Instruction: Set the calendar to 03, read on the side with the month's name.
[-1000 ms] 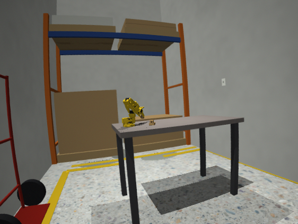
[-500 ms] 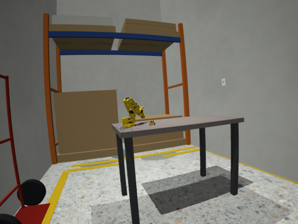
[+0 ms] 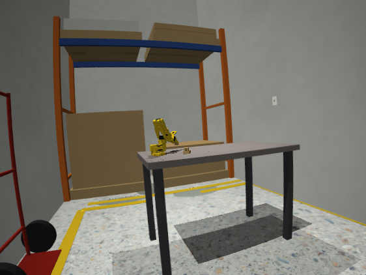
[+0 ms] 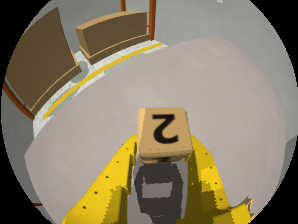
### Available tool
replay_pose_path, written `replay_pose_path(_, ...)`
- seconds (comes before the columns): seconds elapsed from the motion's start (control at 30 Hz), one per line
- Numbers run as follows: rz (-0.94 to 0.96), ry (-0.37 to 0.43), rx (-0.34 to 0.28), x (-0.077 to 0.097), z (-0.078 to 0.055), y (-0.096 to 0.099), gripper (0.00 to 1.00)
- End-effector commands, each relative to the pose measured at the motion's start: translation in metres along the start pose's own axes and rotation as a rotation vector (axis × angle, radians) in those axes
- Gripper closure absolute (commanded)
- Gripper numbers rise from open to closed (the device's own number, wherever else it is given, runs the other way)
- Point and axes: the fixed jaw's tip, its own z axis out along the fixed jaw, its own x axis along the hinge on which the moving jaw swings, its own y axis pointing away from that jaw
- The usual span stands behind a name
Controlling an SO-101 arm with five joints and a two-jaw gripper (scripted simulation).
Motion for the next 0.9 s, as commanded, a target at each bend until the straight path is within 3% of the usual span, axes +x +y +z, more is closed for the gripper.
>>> replay_pose_path(0.0, -0.006, -0.089, 0.001, -0.0099, 0.0022, -0.0007, 1.00)
replay_pose_path(0.3, -0.009, -0.155, 0.000, -0.0117, 0.0018, -0.0008, 1.00)
replay_pose_path(0.87, -0.009, -0.159, 0.000, -0.0119, 0.0018, -0.0008, 1.00)
